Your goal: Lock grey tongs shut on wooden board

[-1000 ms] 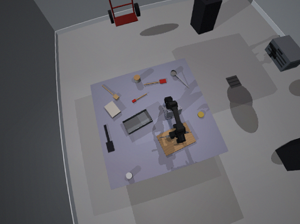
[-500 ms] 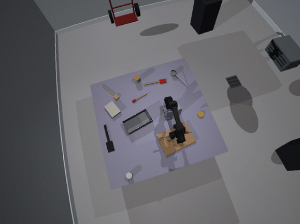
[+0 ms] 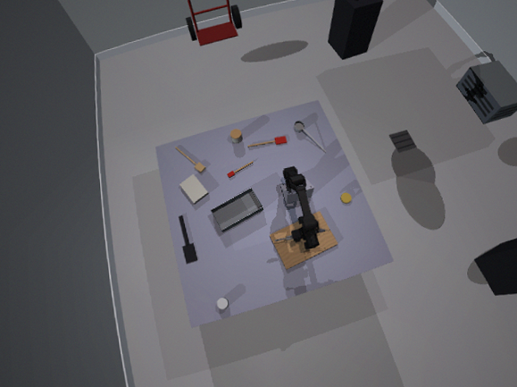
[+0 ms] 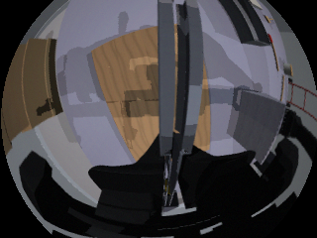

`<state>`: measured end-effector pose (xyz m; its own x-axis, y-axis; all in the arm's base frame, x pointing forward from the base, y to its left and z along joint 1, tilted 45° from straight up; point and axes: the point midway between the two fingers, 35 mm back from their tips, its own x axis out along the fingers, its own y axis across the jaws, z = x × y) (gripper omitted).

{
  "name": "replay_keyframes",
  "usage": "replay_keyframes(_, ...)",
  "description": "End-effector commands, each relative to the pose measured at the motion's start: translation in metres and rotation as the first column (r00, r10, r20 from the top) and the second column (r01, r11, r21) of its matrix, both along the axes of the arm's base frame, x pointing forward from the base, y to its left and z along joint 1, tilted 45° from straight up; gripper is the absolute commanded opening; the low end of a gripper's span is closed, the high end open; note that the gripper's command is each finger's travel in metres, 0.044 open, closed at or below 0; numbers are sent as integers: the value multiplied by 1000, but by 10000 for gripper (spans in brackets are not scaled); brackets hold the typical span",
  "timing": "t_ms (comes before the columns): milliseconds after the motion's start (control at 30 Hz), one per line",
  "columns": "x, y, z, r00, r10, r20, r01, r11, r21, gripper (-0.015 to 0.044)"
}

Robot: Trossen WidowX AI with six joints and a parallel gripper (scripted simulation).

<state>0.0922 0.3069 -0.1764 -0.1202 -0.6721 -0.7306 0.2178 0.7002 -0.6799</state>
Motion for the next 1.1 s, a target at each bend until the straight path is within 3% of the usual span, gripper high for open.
replay_keyframes(0, -1, -3, -5, 1000, 1, -4, -1, 1000, 3, -150)
replay_keyframes(1067, -7, -39, -43, 1000, 1, -4, -1, 1000, 3, -150)
